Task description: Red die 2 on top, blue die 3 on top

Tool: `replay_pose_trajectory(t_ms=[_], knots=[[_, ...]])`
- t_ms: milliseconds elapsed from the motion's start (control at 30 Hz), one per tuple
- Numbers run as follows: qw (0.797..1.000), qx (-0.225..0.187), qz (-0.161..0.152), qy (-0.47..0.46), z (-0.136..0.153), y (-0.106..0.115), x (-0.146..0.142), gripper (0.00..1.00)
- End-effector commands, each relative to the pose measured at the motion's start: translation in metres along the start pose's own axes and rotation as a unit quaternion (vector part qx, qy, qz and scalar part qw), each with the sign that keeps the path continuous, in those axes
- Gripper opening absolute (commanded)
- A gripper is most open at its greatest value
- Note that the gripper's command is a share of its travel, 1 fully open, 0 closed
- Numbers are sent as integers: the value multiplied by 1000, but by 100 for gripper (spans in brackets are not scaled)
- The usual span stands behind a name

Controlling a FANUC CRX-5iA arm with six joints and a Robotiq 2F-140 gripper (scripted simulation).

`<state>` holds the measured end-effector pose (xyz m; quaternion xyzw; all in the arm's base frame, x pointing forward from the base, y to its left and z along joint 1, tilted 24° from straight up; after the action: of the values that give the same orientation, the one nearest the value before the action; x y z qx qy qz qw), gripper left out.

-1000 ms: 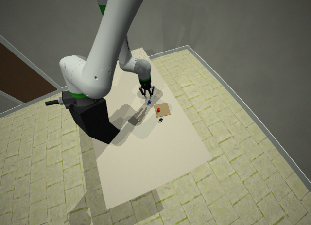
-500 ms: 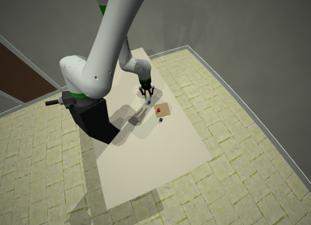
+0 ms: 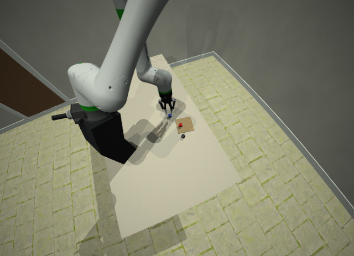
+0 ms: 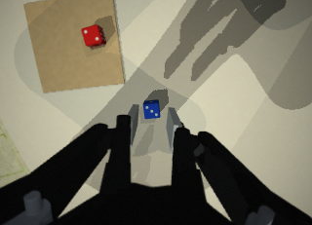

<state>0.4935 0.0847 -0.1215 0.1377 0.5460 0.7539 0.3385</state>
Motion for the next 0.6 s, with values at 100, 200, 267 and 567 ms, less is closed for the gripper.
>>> replay_pose_trajectory(t_ms=[100,200,267,567], knots=[[1000,0,-1,0,0,-12,0,25],[1000,0,-1,0,0,-17,1,25],[1000,0,-1,0,0,-21,1,25],[1000,0,-1,0,0,-31,1,25]])
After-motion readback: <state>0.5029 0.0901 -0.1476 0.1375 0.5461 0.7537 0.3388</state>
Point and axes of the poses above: the point where the finger pads meet when closed, its own y axis back along the fingers, its own x axis across the jaws, z = x × y, the point moved 6 cm from there along y, back along the fingers, and after that the axes turned 11 degrees about -y, right-handed, at the moved point
